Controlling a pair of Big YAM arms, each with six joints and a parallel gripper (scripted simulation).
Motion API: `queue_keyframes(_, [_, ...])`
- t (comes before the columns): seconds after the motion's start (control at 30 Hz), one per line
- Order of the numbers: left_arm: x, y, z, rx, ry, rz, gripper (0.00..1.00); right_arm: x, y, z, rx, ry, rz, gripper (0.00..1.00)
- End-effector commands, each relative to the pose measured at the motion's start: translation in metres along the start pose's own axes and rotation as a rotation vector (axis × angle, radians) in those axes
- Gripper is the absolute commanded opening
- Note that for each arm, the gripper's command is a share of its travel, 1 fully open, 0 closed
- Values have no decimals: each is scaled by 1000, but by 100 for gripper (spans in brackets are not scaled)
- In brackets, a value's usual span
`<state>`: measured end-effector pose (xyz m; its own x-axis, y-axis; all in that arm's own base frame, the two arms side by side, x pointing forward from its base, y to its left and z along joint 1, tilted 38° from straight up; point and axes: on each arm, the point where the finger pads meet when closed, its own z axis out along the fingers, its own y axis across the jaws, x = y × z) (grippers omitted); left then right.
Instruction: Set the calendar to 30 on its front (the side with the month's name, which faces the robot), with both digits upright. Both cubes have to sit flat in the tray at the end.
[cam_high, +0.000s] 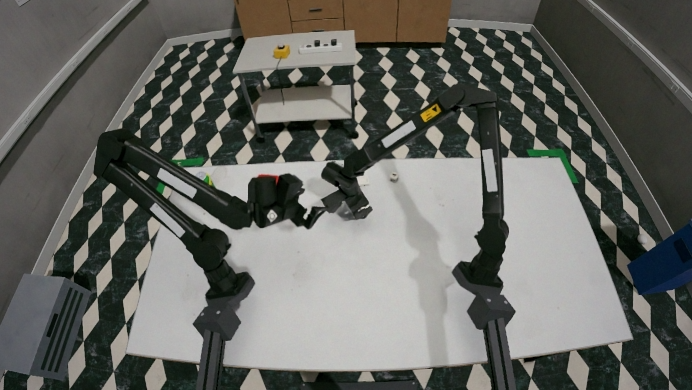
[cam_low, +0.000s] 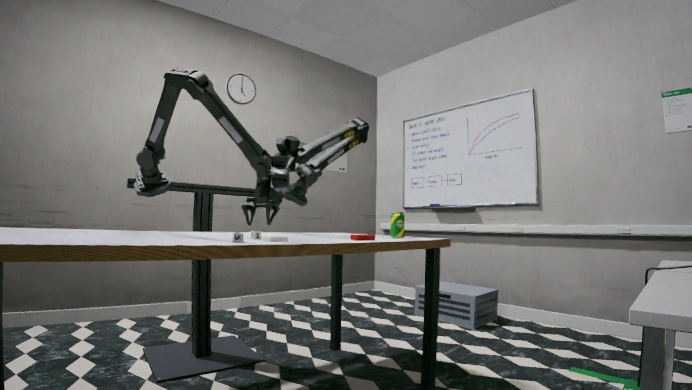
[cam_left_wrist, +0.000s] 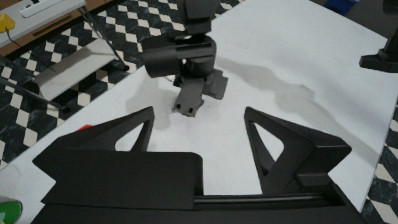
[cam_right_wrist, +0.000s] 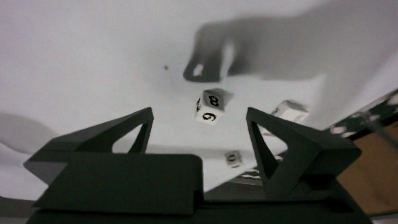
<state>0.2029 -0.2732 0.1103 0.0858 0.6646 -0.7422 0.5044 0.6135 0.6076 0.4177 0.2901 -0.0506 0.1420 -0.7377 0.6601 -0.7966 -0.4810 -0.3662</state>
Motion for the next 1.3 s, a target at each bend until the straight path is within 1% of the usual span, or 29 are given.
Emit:
queue_keyframes(0.0, [-1,-1,1,0,2,-8,100,13,-11,-2,-12,-16,259,100])
queue_keyframes(0.37, [-1,-1,1,0,2,-8,100,24,-13,6,-85,-58,715,100])
queue_keyframes(0.43, [-1,-1,1,0,2,-8,100,24,-13,6,-85,-58,715,100])
queue_keyframes(0.47, [-1,-1,1,0,2,-8,100,18,-10,4,-88,-64,744,100])
queue_keyframes(0.5, [-1,-1,1,0,2,-8,100,29,-17,4,-92,-68,811,100])
queue_keyframes(0.57, [-1,-1,1,0,2,-8,100,32,-18,5,-112,-76,922,100])
queue_keyframes(0.93, [-1,-1,1,0,2,-8,100,44,-20,11,-211,-82,1390,100])
queue_keyframes(1.0, [-1,-1,1,0,2,-8,100,44,-20,11,-211,-82,1390,100])
queue_keyframes(1.03, [-1,-1,1,0,2,-8,100,35,-18,7,-218,-87,1415,100])
queue_keyframes(1.07, [-1,-1,1,0,2,-8,100,47,-24,7,-224,-89,1485,100])
queue_keyframes(1.1, [-1,-1,1,0,2,-8,100,51,-25,9,-240,-85,1548,100])
queue_keyframes(1.27, [-1,-1,1,0,2,-8,100,58,-27,10,-296,-77,1770,100])
